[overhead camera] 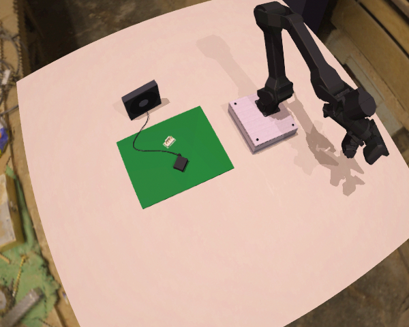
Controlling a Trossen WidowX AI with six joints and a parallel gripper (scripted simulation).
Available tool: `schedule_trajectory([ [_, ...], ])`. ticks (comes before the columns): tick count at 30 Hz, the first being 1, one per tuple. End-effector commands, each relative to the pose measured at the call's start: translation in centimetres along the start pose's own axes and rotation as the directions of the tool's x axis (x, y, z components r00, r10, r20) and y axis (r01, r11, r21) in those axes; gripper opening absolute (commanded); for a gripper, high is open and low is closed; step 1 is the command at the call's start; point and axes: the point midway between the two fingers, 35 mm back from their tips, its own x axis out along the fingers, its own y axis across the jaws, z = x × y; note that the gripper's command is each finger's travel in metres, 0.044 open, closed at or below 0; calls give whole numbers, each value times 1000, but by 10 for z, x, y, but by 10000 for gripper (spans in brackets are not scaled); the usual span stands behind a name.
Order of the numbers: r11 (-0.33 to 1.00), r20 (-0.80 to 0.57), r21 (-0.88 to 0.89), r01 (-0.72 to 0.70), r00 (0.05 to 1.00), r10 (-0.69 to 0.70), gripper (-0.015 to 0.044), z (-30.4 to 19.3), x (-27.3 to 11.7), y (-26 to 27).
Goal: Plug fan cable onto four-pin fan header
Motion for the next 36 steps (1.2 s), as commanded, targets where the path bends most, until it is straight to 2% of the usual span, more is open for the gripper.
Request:
schedule_trajectory([
  [1, 987, 176, 95, -126, 978, 108, 210, 52, -15, 42],
  [8, 894, 478, 244, -375, 849, 225, 210, 148, -74, 97],
  [17, 657, 767, 315, -684, 592, 248, 210, 252, -195, 120],
  [27, 258, 935, 340, -904, 354, 8, 210, 333, -336, 62],
  [33, -23, 936, 300, -954, 299, -185, 210, 355, -409, -6],
  [36, -128, 919, 277, -952, 301, -253, 210, 358, -432, -36],
])
